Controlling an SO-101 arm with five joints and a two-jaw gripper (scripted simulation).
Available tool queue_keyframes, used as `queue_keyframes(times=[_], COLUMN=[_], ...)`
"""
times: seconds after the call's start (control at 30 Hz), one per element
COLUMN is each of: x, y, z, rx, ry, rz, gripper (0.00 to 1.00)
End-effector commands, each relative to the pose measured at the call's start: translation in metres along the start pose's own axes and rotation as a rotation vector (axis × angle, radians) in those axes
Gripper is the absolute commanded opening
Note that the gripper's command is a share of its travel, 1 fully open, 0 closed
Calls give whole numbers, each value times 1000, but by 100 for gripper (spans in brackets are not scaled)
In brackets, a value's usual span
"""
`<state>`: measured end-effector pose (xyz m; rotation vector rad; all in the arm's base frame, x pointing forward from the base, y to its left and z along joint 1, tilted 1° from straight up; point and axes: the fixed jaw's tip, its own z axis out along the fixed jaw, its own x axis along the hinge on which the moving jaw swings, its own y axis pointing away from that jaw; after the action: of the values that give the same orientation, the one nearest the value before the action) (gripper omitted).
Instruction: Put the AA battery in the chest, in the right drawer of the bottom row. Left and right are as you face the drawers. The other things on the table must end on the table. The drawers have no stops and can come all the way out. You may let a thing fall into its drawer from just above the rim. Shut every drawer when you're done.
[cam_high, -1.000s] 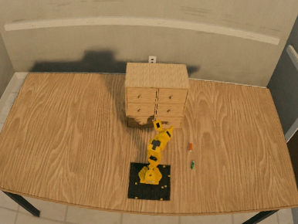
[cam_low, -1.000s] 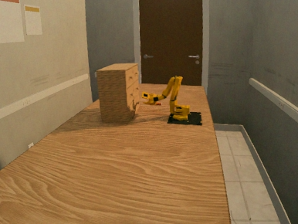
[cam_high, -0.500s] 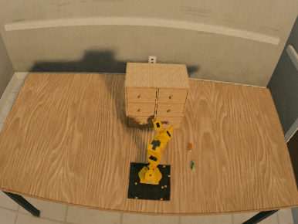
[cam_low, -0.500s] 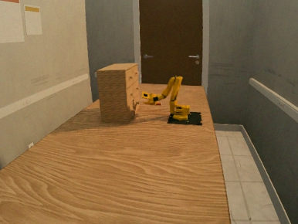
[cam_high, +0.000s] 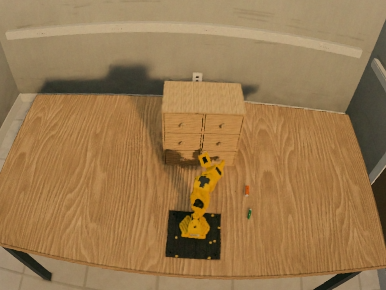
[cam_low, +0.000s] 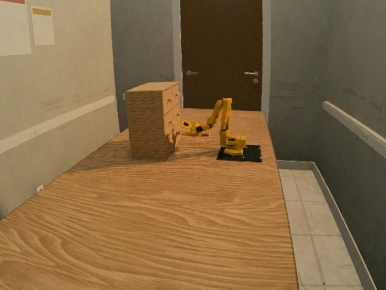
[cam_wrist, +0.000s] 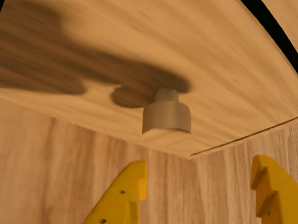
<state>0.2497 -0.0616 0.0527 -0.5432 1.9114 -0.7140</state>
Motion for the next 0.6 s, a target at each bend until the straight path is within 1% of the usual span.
queue_keyframes(times=[0.0,0.13,0.3,0.57], x=[-4,-4,-3,-3], y=[-1,-1,6,6], z=[1,1,17,17], rx=[7,7,-3,-3], ry=[-18,-18,-28,-28], rz=[-12,-12,-17,-17], gripper=[21,21,21,21])
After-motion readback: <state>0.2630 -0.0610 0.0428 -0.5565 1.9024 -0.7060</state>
